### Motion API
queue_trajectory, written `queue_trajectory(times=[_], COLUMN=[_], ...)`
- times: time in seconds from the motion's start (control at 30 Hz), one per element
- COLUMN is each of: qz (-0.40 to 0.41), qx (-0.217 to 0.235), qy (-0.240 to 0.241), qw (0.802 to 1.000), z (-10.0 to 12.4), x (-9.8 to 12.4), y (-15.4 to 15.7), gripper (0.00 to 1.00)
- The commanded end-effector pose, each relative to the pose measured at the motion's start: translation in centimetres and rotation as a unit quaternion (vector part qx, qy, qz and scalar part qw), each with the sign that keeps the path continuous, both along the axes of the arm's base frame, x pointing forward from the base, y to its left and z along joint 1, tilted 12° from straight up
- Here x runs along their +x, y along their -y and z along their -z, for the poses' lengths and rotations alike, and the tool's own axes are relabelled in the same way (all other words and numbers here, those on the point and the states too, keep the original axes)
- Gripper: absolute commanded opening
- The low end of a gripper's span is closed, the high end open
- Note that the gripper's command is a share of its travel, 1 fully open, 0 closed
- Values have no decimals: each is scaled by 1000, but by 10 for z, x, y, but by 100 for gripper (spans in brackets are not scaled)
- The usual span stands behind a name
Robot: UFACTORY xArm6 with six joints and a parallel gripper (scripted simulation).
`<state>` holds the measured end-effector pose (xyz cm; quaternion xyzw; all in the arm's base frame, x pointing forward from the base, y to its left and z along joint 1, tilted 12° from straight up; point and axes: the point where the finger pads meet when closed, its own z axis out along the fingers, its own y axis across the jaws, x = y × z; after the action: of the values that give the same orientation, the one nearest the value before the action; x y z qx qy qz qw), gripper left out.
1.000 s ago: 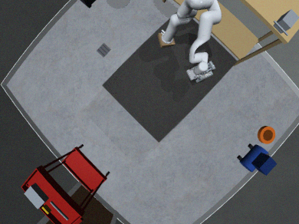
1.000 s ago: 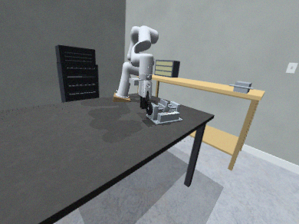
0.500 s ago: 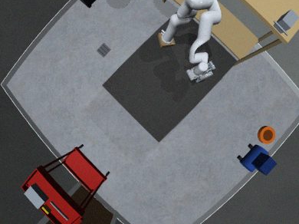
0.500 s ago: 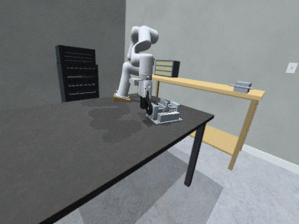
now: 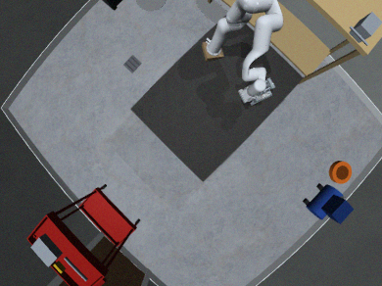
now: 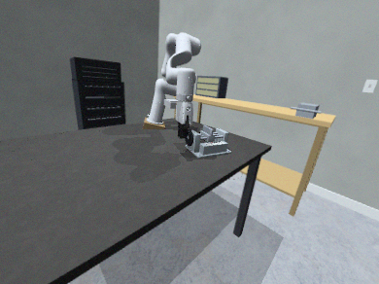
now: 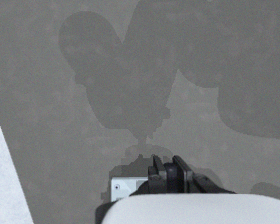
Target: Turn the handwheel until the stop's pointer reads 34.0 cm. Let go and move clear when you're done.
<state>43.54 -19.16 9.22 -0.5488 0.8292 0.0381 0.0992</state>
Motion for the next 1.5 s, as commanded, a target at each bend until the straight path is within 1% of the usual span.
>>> queue_trajectory(times=[0.0,1.07,1.47], qz=[0,0,0], qx=[-1,-1,-1], qy=[1,1,1], qw=[1000,1000,1000], z=[-1,7,19], x=[2,16,23], y=[1,5,5], gripper=[6,6,6])
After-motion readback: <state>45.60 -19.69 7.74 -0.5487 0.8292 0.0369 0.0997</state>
